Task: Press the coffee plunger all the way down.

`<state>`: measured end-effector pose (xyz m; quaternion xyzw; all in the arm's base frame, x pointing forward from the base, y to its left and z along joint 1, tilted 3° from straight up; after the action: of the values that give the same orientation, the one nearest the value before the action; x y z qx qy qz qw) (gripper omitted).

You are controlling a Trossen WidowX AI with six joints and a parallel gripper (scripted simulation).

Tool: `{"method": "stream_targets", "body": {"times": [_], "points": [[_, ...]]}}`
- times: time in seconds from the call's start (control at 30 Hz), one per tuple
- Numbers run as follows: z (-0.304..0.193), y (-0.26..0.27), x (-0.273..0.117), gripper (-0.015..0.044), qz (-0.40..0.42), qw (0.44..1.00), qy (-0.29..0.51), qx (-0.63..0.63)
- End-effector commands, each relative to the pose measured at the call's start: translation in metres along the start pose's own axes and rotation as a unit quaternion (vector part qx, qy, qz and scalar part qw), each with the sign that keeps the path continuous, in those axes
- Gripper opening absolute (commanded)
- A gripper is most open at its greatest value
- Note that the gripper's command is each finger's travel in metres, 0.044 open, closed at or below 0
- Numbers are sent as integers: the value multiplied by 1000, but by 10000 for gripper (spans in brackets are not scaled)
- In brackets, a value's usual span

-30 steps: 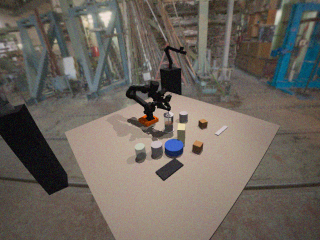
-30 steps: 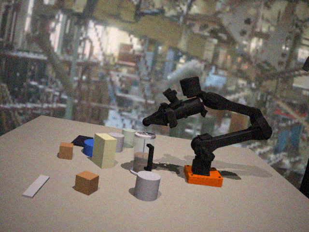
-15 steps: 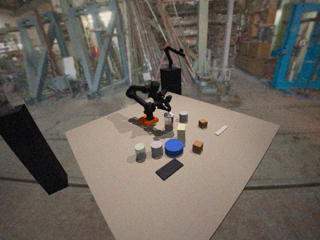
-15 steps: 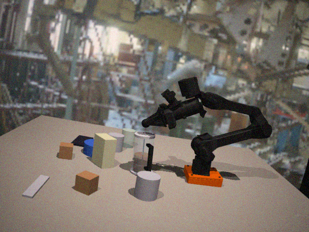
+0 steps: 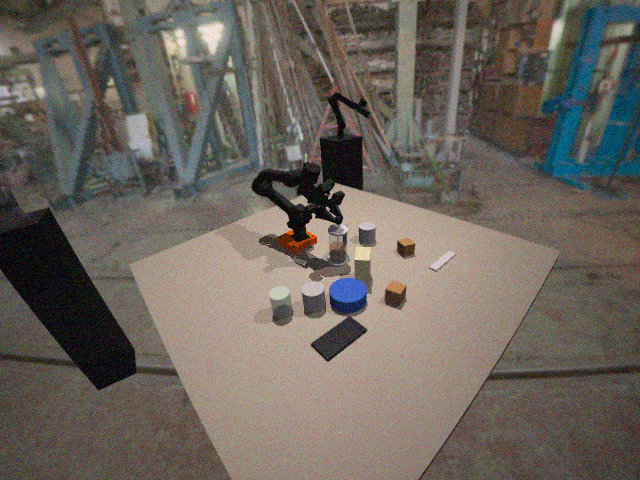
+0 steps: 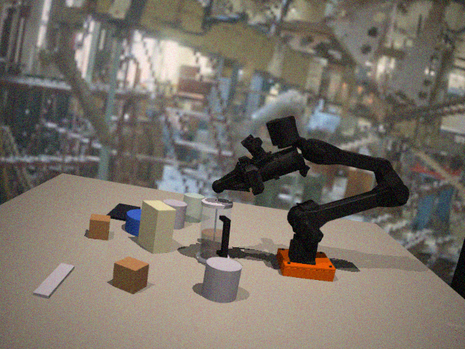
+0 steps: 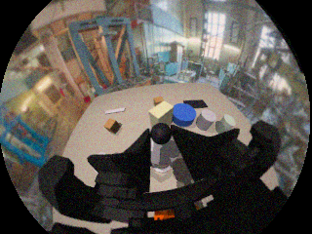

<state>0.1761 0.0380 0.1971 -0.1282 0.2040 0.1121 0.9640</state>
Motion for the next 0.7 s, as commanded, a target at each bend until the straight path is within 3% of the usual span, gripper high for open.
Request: {"method": "stream_targets", "body": {"times": [0.0,0.67], "points": [[-7,2,5,129,2,1000,15,-4],[-6,2,7,129,2,1000,15,-4]]}}
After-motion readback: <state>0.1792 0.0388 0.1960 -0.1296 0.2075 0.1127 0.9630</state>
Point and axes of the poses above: the point midway between the two fingers, 35 mm back from their tips, its own x axis out along the fingers, its own y axis across the jaws, z = x × y, the point moved 3 cm from there along -x, back along the fingers, and after that the axes turned 12 degrees about -x, right-handed, at the moved point
